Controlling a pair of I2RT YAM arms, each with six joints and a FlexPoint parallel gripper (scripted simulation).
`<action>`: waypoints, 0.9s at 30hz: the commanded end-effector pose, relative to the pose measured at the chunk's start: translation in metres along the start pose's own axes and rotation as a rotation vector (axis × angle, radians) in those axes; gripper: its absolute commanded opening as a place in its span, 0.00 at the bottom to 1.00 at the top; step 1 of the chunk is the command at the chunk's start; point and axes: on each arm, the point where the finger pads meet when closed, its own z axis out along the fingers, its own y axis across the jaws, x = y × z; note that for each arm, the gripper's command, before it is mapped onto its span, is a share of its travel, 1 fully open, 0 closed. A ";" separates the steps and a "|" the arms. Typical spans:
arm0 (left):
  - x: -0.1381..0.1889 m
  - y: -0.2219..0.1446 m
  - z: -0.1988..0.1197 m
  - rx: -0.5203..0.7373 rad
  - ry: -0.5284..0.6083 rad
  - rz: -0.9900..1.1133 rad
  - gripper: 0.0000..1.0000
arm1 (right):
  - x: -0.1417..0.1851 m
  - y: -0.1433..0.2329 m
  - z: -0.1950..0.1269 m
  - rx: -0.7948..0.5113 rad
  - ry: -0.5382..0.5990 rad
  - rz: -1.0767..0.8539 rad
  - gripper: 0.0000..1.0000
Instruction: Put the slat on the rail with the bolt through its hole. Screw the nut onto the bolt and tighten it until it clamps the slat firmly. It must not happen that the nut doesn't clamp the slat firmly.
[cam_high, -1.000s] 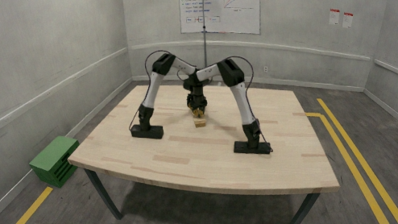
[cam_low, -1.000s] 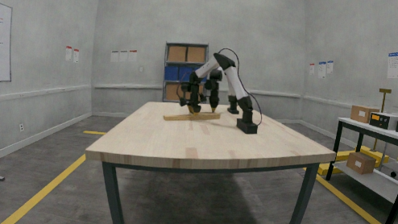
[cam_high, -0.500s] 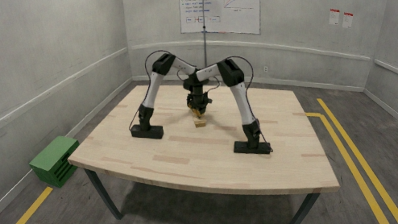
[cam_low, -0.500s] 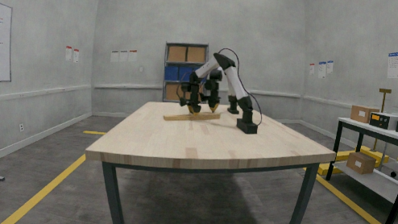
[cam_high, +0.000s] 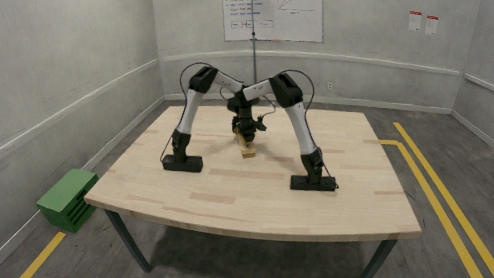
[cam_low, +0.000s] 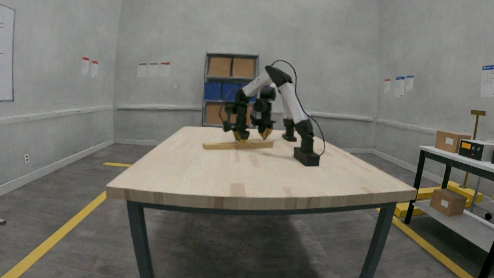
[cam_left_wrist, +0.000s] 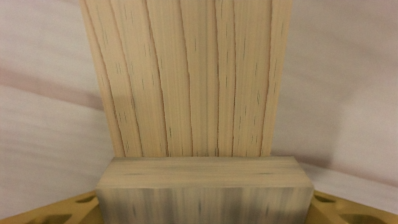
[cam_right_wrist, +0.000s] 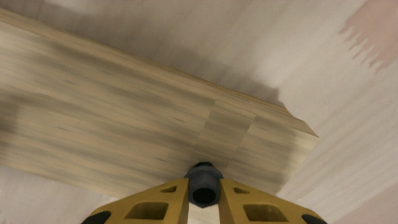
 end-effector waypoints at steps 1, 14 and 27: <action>-0.001 -0.004 -0.005 0.016 -0.009 0.001 0.67 | -0.001 0.006 -0.004 -0.003 0.003 0.045 0.14; -0.001 -0.004 -0.005 0.016 -0.009 0.001 0.67 | -0.001 0.006 -0.004 -0.003 0.003 0.045 0.14; -0.001 -0.004 -0.005 0.016 -0.009 0.001 0.67 | 0.000 0.003 -0.005 -0.017 0.004 0.031 0.36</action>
